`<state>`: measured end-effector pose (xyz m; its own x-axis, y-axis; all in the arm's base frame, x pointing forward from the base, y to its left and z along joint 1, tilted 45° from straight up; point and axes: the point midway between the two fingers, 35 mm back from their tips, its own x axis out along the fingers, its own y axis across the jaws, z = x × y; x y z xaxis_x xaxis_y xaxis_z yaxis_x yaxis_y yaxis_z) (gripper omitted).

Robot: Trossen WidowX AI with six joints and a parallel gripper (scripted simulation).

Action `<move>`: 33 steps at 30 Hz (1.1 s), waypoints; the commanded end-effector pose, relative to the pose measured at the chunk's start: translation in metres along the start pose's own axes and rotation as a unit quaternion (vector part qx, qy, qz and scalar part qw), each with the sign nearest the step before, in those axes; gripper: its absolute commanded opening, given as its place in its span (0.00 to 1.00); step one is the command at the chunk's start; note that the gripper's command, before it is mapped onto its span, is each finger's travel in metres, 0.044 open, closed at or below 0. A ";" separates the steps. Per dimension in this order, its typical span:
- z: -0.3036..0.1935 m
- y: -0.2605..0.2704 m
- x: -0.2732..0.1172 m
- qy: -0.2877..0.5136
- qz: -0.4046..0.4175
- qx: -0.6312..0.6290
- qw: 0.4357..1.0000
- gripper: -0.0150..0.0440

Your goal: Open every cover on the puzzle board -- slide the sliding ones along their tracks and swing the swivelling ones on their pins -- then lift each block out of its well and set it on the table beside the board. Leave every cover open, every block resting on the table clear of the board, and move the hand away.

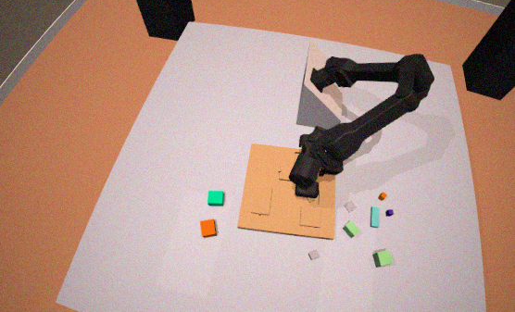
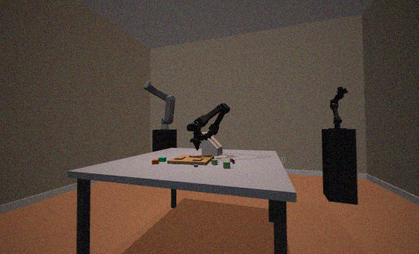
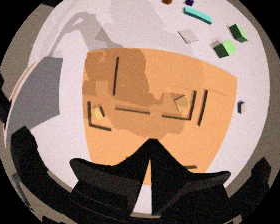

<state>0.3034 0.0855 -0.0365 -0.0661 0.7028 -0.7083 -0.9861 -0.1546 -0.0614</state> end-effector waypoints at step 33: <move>-0.001 -0.003 0.011 0.003 -0.001 -0.003 1.000 0.25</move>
<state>0.3075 0.0909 -0.0420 -0.0579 0.7004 -0.7114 -0.9846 -0.1580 -0.0754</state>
